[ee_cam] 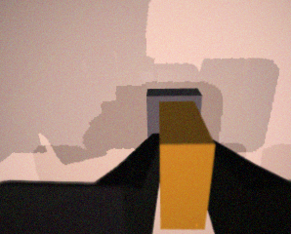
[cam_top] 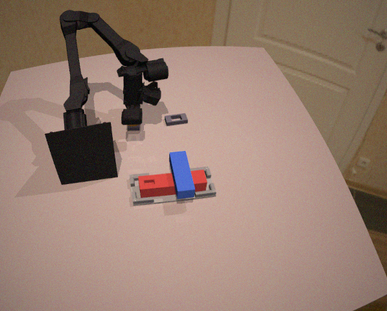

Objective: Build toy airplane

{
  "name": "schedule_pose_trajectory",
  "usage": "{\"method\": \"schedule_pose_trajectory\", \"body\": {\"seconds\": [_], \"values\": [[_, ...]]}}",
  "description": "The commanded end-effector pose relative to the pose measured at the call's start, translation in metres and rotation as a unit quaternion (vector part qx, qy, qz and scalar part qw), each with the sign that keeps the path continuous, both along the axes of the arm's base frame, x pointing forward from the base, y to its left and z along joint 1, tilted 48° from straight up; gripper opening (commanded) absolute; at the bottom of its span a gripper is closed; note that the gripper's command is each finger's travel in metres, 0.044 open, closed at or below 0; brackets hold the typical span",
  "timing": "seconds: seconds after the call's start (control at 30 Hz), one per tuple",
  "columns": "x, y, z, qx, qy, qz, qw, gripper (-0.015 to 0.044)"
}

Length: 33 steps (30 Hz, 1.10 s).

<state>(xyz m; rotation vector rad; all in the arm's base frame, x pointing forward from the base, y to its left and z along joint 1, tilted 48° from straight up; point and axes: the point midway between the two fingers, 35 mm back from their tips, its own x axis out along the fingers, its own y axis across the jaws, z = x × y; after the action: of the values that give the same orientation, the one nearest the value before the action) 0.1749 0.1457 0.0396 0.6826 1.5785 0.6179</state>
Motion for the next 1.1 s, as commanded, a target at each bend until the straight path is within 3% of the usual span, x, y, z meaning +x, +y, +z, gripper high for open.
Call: {"method": "schedule_pose_trajectory", "body": {"seconds": [0.0, 1.07], "values": [[0.004, -0.005, 0.006, -0.001, -0.007, 0.003, 1.0, 0.0], [0.014, -0.078, 0.066, -0.008, -0.001, -0.006, 1.0, 0.0]]}}
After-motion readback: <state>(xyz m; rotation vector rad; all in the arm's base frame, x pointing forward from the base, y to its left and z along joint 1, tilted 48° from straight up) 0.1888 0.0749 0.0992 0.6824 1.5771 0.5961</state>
